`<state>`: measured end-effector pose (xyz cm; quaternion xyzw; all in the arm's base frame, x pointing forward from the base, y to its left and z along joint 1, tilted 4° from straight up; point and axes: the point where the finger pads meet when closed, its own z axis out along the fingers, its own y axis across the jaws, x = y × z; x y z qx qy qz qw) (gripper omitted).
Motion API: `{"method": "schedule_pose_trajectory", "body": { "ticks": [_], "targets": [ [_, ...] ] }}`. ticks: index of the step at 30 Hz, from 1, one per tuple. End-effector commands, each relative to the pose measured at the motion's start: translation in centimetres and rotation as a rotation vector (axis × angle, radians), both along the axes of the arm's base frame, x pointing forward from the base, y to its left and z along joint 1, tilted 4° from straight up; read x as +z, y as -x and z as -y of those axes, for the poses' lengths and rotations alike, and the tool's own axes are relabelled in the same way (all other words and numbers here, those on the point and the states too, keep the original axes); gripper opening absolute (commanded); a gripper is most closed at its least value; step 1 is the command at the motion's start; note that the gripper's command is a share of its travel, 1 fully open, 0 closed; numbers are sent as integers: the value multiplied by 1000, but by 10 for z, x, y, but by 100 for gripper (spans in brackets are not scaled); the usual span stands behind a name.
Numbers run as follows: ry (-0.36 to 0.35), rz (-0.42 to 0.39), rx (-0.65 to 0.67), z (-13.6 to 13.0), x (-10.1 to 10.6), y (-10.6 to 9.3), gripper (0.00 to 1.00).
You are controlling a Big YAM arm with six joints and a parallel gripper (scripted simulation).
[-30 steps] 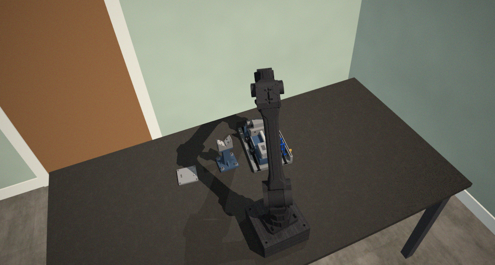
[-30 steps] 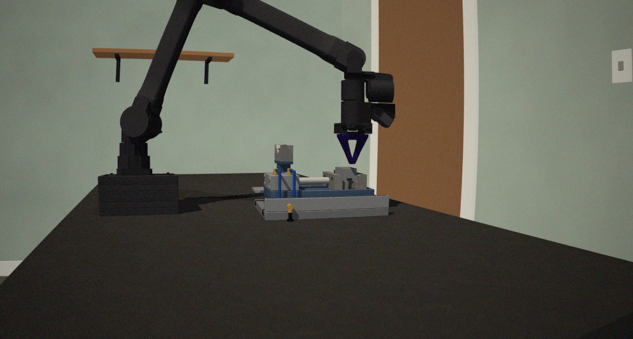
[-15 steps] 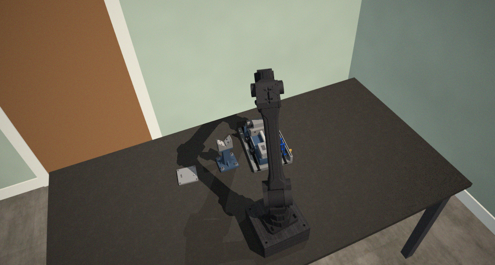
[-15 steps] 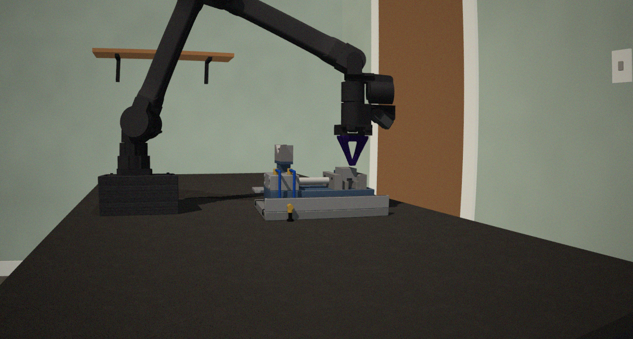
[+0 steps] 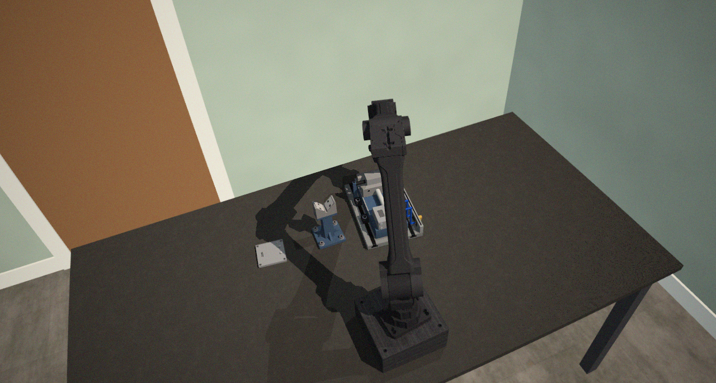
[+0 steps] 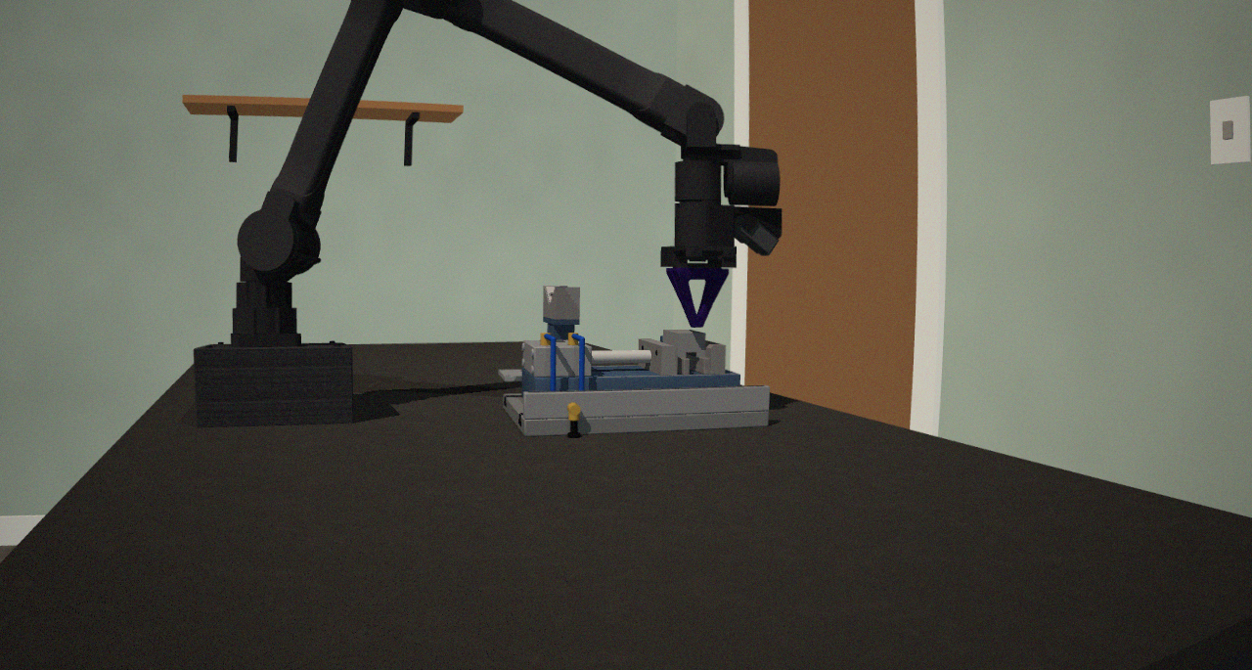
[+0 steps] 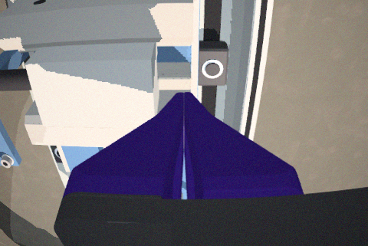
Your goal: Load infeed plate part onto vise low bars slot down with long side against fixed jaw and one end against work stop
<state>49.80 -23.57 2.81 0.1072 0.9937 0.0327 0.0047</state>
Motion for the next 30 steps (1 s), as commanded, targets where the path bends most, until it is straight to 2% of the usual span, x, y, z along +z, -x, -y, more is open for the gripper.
{"method": "schedule_pose_trajectory", "body": {
  "ticks": [1,30],
  "targets": [
    [-3,-5,4,-5,-8,-6,0],
    [-2,-5,3,-6,-9,-6,0]
  ]
}}
